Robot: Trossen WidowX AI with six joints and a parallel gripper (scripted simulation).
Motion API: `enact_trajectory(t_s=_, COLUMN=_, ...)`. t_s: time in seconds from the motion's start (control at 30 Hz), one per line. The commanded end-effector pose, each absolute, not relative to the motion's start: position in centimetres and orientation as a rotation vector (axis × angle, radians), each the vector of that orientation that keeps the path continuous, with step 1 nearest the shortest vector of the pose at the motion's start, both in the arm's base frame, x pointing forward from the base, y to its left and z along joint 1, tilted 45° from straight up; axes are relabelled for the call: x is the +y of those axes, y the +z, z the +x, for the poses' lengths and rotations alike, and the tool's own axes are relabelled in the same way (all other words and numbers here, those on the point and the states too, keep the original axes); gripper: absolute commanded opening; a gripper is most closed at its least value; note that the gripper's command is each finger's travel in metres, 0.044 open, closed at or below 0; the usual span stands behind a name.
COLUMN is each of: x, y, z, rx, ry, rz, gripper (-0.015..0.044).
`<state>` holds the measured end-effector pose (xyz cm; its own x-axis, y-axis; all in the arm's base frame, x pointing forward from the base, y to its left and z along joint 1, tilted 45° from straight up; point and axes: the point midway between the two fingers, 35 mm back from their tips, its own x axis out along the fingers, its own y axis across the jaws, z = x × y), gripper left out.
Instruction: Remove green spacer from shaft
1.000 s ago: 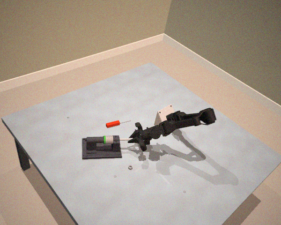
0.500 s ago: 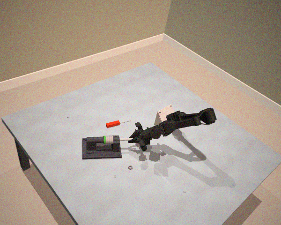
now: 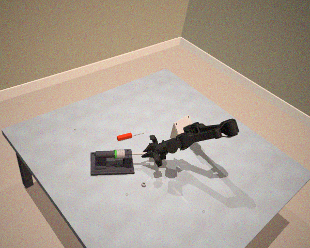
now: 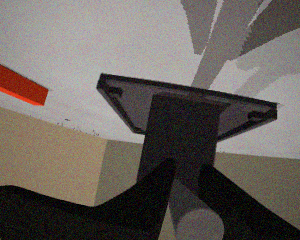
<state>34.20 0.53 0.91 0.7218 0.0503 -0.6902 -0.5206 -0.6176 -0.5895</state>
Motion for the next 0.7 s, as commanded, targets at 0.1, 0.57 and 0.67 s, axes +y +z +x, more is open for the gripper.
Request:
enact_trajectory(t_s=0.1, x=0.64, y=1.00, z=34.11, rx=0.353, ry=0.867, rz=-2.084, gripper=0.0000)
enact_trajectory(t_s=0.57, x=0.69, y=1.05, z=34.00, rx=0.353, ry=0.867, rz=-2.084, gripper=0.0000)
enact_trajectory(t_s=0.67, x=0.70, y=1.06, z=33.98, rx=0.353, ry=0.867, rz=-2.084, gripper=0.0000)
